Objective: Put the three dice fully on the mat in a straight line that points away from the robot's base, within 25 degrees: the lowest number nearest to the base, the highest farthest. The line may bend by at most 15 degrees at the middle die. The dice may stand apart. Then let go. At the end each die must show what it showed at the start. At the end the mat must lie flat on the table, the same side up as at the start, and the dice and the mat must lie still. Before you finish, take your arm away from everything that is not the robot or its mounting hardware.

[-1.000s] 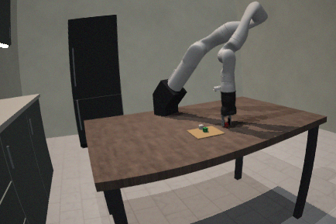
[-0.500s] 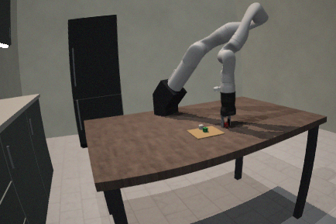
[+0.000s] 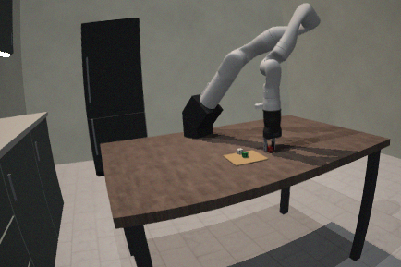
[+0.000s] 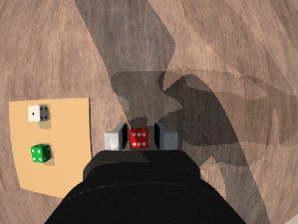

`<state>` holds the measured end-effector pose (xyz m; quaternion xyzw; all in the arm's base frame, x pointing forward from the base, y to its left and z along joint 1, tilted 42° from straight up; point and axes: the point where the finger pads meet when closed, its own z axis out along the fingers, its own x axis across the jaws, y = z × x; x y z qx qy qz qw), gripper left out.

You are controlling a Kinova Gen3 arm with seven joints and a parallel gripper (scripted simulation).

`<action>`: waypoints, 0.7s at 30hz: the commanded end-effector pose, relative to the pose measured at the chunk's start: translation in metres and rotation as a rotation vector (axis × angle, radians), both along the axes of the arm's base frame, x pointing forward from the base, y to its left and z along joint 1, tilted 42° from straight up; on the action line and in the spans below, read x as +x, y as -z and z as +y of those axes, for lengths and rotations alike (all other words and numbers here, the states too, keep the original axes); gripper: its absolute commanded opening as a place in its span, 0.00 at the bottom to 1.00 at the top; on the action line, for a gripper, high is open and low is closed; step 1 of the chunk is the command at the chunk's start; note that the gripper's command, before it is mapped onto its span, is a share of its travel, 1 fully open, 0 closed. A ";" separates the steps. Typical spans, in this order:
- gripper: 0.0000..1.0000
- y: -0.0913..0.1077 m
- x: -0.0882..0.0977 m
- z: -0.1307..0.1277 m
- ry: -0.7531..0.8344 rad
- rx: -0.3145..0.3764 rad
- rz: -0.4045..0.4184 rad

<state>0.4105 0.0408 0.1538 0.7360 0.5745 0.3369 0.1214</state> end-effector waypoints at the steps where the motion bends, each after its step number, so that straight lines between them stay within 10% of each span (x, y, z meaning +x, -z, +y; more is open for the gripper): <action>1: 0.70 -0.003 0.004 -0.001 0.002 0.000 -0.010; 9: 0.70 -0.003 0.004 -0.001 0.002 0.000 -0.010; 10: 0.40 -0.003 0.004 -0.001 0.002 0.000 -0.010; 21: 0.40 -0.003 0.004 -0.001 0.002 0.000 -0.010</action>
